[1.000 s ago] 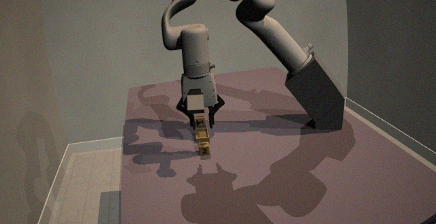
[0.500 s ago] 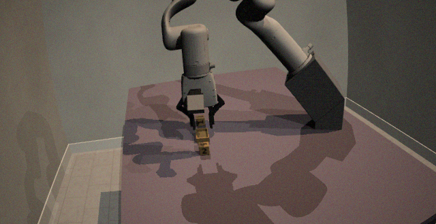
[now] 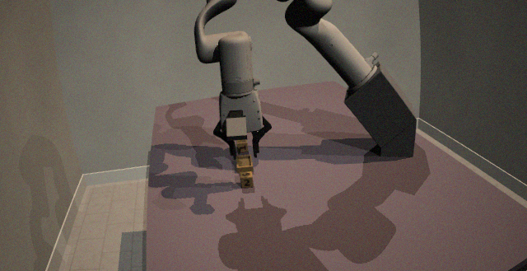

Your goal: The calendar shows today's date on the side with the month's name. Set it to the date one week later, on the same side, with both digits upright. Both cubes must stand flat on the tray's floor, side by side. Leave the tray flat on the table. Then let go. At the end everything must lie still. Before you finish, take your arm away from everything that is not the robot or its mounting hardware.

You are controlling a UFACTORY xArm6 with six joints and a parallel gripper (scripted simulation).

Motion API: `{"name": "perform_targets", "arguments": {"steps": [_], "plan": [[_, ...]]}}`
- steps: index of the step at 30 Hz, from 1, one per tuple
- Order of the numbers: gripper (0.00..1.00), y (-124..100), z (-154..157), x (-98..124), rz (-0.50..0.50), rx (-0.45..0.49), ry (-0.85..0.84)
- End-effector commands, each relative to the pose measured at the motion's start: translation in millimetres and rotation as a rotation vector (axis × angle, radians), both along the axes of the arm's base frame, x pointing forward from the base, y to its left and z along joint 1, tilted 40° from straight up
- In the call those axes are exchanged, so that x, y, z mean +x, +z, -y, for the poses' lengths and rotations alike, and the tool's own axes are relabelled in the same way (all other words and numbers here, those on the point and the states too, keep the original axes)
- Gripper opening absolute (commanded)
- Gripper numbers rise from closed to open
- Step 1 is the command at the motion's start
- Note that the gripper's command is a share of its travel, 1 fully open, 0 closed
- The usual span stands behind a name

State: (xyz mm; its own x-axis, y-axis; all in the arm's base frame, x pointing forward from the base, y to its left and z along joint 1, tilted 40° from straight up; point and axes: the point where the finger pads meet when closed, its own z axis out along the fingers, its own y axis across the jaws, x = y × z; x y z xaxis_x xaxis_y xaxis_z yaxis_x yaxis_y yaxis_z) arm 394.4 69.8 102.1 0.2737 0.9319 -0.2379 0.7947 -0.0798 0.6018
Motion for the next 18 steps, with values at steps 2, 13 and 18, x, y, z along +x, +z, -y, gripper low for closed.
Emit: {"name": "perform_targets", "arguments": {"steps": [2,13,18], "plan": [[0.49,-4,2,4,0.002,0.001,0.001],[0.49,-14,6,12,0.002,0.001,0.001],[0.49,-20,9,17,0.002,0.001,0.001]]}}
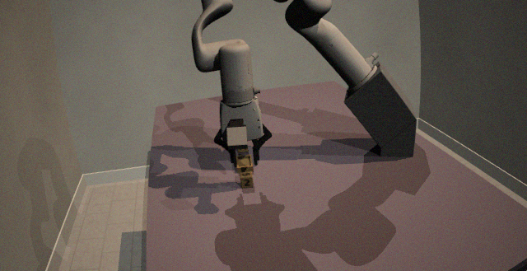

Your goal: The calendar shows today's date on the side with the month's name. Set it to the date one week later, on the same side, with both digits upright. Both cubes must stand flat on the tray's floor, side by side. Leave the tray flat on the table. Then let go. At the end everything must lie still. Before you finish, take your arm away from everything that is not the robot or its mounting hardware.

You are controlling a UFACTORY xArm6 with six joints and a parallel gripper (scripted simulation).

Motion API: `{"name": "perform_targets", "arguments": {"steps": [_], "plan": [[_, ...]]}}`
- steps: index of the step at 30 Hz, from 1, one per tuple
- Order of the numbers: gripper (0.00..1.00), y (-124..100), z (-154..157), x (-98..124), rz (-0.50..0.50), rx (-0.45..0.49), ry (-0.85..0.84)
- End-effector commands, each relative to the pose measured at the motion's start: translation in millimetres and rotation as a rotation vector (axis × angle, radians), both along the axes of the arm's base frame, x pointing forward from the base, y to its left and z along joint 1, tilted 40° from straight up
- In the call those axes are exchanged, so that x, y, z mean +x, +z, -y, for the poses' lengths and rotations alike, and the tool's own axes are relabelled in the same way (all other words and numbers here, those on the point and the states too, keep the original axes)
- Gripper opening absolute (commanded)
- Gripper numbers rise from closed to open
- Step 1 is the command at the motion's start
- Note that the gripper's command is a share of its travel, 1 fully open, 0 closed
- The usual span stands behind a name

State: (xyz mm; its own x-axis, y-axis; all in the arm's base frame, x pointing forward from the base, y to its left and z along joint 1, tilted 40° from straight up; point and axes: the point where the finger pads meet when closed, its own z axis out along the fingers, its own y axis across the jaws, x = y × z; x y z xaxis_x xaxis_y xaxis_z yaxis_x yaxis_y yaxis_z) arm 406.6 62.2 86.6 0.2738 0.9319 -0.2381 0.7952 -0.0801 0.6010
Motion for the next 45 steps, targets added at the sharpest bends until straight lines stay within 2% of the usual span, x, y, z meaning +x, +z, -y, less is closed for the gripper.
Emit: {"name": "perform_targets", "arguments": {"steps": [1,18,45], "plan": [[0.49,-5,2,5,0.003,0.001,0.001],[0.49,-15,7,14,0.003,0.001,0.001],[0.49,-16,7,14,0.003,0.001,0.001]]}}
